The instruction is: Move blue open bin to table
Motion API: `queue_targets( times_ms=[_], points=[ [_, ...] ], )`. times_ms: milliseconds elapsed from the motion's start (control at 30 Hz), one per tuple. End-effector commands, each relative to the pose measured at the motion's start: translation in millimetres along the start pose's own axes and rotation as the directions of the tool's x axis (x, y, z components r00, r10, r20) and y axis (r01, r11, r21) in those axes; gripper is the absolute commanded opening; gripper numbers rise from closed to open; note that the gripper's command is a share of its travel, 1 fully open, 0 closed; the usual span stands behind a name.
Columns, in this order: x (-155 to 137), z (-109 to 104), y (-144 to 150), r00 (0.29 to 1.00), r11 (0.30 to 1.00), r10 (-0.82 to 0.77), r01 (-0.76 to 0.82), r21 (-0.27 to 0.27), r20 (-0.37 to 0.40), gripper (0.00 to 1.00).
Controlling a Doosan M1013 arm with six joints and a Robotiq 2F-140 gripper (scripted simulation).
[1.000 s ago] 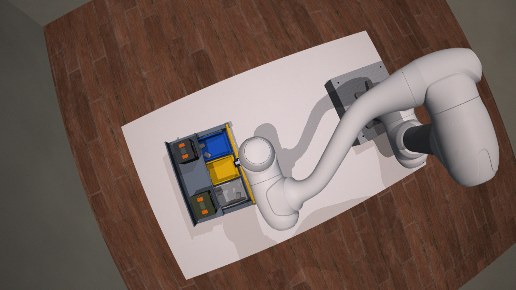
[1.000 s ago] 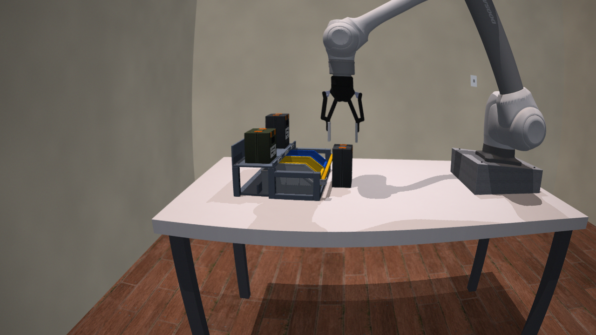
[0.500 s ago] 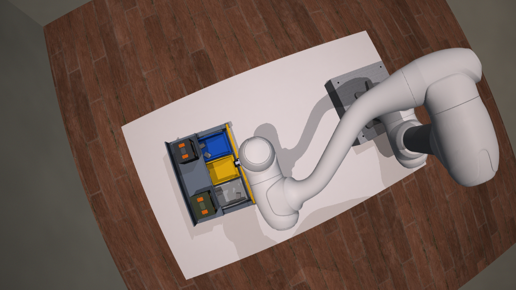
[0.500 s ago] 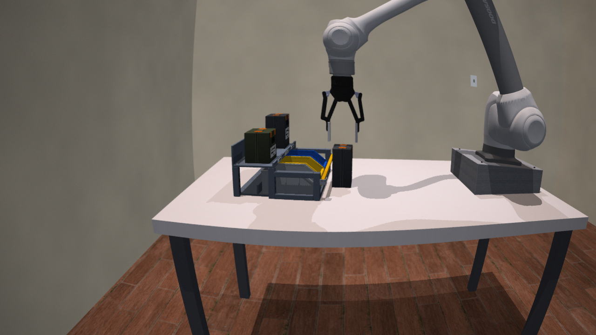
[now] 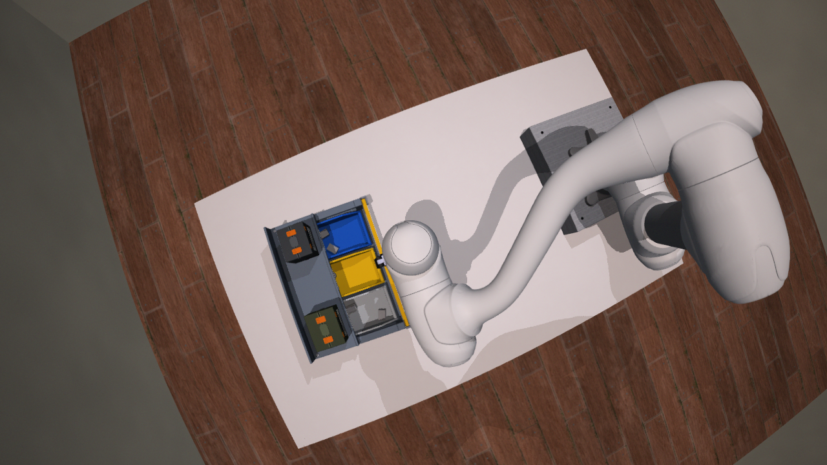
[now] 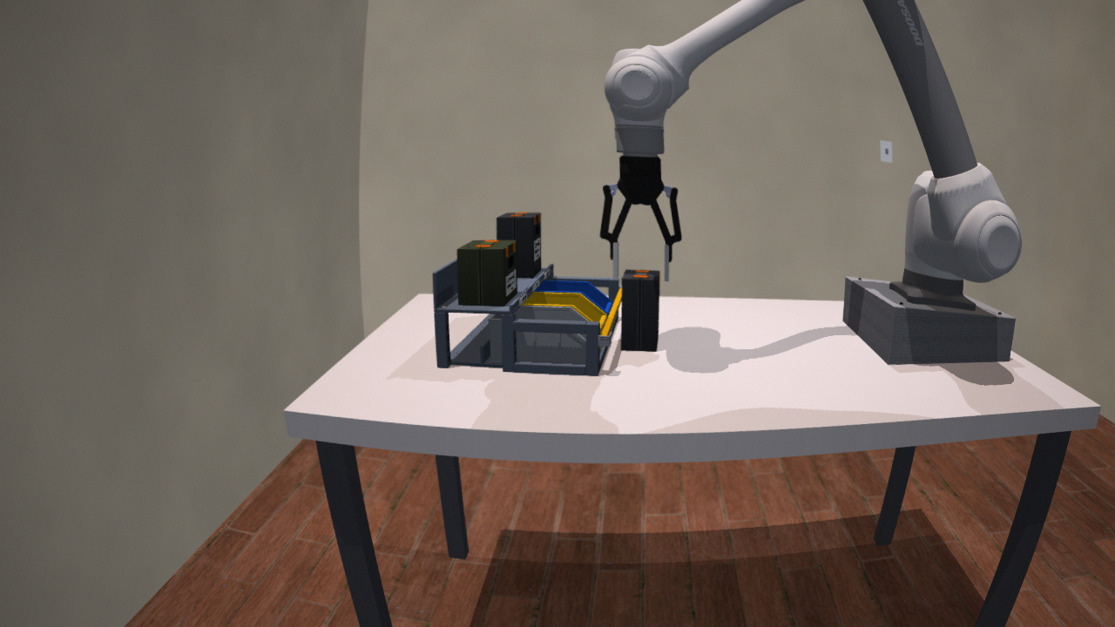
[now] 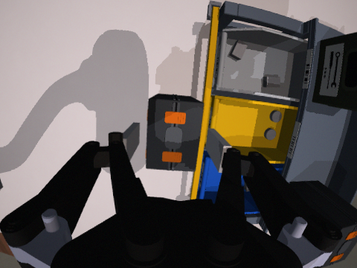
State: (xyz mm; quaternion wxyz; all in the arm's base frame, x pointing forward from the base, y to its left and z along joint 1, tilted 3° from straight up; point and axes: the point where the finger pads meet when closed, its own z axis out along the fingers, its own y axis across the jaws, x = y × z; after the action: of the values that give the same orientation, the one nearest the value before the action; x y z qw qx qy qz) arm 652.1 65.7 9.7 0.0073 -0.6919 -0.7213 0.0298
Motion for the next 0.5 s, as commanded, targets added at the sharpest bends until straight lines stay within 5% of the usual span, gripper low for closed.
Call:
queue_targets(
  times_ms=[0,333,467],
  points=[
    [0,4,0,1.000,1.000,0.000,0.000,-0.001,0.000,0.57],
    [0,4,0,1.000,1.000,0.000,0.000,-0.001,0.000,0.57],
    [0,27,0,1.000,1.000,0.000,0.000,-0.001,0.000,0.57]
  ],
)
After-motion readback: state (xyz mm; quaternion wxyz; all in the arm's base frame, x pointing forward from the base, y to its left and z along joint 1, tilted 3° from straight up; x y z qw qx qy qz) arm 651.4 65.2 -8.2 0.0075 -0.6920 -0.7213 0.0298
